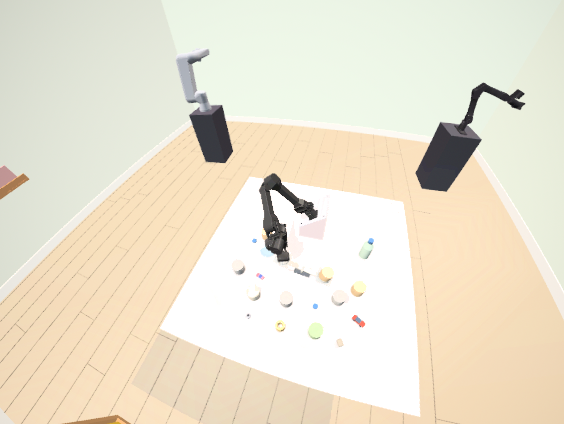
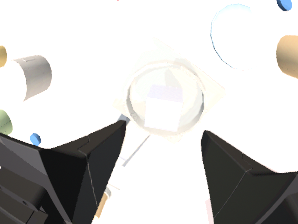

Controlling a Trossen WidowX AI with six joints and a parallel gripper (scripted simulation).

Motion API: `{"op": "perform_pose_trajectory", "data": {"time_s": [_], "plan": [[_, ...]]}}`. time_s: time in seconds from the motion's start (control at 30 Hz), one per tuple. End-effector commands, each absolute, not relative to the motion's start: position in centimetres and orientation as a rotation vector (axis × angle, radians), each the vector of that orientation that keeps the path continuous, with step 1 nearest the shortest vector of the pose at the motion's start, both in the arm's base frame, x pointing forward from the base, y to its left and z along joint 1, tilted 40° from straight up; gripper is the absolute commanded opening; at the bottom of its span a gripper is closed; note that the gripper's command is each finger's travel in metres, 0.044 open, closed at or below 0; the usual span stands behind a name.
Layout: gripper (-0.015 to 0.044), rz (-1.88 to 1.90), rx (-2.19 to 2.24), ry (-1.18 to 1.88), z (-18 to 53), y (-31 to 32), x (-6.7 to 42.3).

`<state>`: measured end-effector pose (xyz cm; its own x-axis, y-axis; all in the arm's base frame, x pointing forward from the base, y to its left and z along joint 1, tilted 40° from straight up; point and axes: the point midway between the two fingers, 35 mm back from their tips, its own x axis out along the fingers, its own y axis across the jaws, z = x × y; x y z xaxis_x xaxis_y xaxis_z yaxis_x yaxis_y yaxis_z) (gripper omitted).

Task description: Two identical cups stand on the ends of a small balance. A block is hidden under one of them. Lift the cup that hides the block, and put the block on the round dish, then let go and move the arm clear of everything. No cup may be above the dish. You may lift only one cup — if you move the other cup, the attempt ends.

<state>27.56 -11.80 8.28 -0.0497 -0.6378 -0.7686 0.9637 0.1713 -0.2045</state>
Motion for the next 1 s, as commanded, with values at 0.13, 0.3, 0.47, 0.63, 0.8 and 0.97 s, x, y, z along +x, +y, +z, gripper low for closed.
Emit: {"op": "perform_pose_trajectory", "data": {"time_s": [0.13,0.3,0.47,0.63,0.8,0.97], "plan": [[0.0260,-1.387,0.475,0.878,7.1,-12.8,27.5],[0.0260,-1.387,0.475,0.878,6.5,-13.3,27.5],[0.0260,-1.387,0.475,0.878,5.9,-13.8,27.5],[0.0260,-1.387,0.474,0.878,5.3,-14.3,27.4],[0.0260,-1.388,0.474,0.877,4.7,-14.8,27.4],[0.0234,-1.388,0.473,0.877,4.4,-15.1,27.3]]}}
